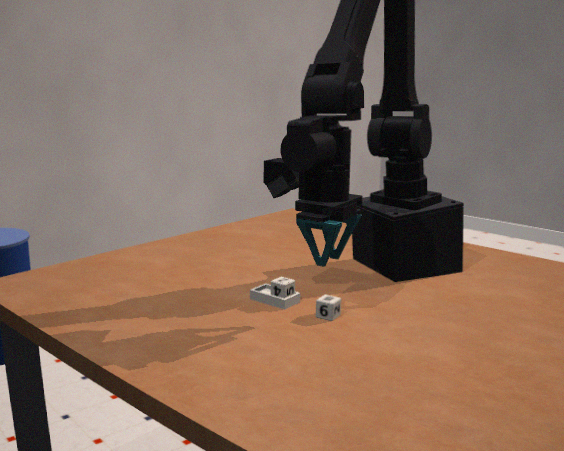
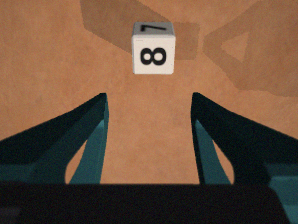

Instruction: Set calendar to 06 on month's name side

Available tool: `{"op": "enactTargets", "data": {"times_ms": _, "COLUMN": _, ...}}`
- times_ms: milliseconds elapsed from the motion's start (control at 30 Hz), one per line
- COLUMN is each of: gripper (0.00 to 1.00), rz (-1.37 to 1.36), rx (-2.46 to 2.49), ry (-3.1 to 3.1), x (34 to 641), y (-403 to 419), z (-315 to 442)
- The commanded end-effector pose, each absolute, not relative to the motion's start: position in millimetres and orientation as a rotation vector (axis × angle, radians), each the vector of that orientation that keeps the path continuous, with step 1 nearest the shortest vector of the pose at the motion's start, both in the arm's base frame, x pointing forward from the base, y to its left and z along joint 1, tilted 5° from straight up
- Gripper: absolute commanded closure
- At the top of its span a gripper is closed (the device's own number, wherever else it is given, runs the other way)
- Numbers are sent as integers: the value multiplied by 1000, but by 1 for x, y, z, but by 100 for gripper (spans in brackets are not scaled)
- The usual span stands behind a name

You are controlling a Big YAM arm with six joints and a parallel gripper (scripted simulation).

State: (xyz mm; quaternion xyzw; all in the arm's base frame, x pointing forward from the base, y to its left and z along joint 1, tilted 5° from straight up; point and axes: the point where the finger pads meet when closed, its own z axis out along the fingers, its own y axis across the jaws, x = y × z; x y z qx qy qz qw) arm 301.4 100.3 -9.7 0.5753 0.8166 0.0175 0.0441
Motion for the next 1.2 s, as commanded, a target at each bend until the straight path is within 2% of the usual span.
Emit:
{"op": "enactTargets", "data": {"times_ms": 0, "gripper": 55, "rz": 53, "rx": 1755, "ry": 2493, "x": 301, "y": 105, "z": -14}}
{"op": "enactTargets", "data": {"times_ms": 1167, "gripper": 55, "rz": 50, "rx": 1756, "ry": 2493, "x": 304, "y": 101, "z": -56}}
